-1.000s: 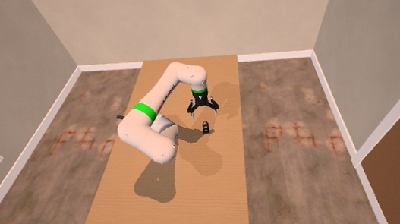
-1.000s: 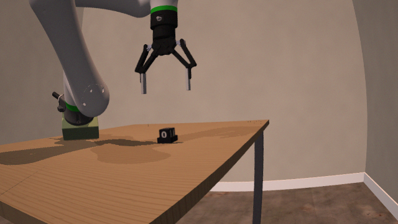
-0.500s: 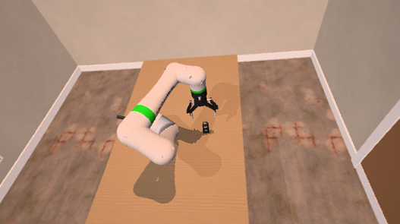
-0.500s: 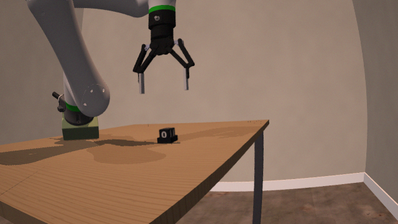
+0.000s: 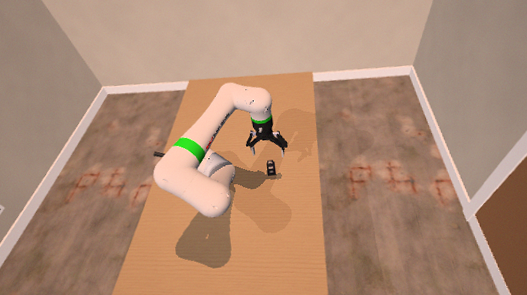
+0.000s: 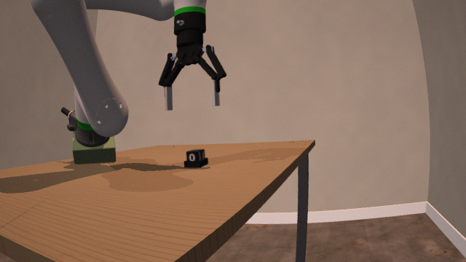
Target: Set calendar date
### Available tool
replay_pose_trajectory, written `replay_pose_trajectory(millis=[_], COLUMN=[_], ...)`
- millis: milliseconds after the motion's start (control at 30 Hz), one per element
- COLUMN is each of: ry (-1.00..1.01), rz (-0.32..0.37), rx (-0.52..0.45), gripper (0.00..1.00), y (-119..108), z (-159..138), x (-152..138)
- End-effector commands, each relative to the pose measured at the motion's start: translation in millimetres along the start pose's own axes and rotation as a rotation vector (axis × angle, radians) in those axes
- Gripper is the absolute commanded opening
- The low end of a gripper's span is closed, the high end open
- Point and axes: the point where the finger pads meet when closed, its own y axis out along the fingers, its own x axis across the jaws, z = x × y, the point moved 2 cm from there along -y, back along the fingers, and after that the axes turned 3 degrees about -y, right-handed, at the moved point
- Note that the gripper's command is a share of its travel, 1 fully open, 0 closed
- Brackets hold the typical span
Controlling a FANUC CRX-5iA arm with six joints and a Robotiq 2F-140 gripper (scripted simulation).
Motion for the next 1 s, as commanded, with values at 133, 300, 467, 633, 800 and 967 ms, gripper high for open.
replay_pose_trajectory(millis=[133,300,467,633,800,967], ry=[0.309,0.475,0.63,0.798,0.943,1.045], rz=[-0.004,-0.004,-0.004,-0.004,-0.004,-0.004], rx=[-0.002,-0.002,-0.002,-0.001,-0.001,-0.001], gripper=[1.0,1.0,1.0,1.0,1.0,1.0], y=[2.9,4.6,6.1,7.8,9.3,10.3], z=[0.0,0.0,0.0,-0.1,-0.1,-0.1], x=[0.0,0.1,0.2,0.2,0.3,0.3])
